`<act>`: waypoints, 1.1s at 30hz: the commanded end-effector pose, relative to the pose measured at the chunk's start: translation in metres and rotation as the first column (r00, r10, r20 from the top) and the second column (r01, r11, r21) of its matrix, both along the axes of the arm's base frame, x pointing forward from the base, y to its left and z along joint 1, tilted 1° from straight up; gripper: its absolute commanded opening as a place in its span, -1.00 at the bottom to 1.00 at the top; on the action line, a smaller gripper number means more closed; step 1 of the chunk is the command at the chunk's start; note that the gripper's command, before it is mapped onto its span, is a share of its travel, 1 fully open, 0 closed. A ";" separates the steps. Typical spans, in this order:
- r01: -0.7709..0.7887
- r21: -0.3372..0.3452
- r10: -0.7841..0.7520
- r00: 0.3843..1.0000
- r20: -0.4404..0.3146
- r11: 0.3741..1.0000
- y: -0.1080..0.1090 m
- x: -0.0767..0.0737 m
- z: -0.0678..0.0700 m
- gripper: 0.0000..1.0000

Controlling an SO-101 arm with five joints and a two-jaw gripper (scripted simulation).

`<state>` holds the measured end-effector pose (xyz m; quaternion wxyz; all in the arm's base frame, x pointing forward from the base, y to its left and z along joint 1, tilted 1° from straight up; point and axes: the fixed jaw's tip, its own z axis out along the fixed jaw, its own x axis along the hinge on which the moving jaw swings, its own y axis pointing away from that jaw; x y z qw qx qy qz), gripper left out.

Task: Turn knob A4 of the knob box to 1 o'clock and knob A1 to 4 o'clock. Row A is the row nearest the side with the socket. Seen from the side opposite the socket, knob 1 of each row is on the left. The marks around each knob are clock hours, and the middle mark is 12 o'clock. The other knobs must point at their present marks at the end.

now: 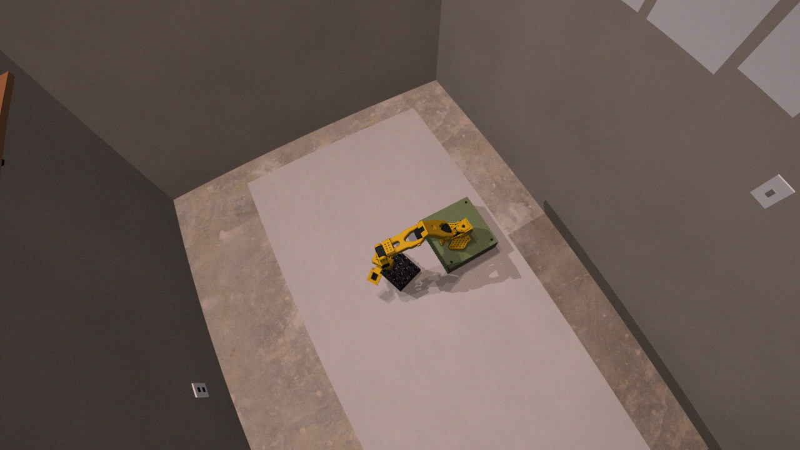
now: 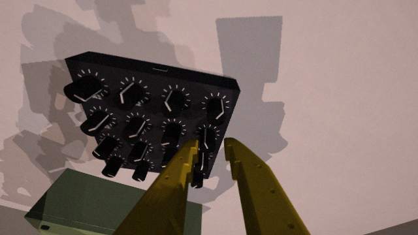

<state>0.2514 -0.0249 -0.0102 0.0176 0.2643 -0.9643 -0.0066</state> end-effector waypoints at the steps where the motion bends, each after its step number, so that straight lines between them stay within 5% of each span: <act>1: -0.008 -0.002 0.008 1.000 0.024 1.000 0.000 0.003 0.008 -0.84; 22: -0.008 -0.002 0.008 1.000 0.024 1.000 0.000 -0.003 0.012 -0.84; 33: -0.008 -0.002 0.008 1.000 0.024 1.000 0.004 -0.032 0.018 -0.84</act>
